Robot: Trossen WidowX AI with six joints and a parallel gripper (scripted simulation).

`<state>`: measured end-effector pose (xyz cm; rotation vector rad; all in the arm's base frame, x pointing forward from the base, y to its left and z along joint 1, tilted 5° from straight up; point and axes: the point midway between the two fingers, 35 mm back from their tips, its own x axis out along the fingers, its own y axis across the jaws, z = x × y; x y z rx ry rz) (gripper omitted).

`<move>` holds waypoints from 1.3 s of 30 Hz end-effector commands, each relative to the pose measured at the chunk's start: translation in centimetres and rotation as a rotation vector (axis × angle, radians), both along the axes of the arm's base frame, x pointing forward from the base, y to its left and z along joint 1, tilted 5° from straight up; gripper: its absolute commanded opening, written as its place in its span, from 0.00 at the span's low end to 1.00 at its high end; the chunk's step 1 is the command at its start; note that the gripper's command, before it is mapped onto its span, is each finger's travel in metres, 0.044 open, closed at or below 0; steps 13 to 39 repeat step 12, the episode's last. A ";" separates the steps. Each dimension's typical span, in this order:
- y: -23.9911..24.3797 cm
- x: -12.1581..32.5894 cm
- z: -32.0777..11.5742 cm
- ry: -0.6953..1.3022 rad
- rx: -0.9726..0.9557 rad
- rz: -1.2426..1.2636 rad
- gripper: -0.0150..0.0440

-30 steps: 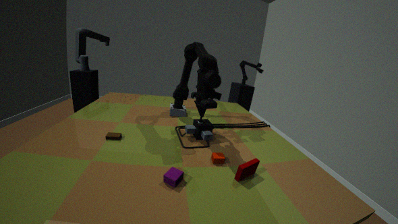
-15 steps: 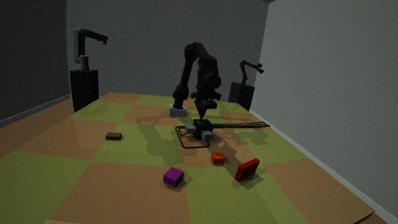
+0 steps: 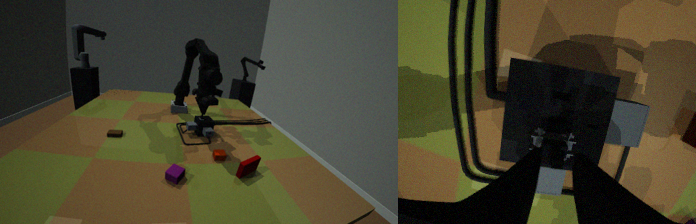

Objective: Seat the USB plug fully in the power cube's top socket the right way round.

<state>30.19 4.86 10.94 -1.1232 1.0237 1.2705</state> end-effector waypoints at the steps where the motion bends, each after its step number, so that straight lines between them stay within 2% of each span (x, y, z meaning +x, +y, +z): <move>1: 0.0 0.0 0.0 0.000 0.000 0.000 0.42; 39: -0.1 -0.1 1.1 0.000 0.000 0.000 0.42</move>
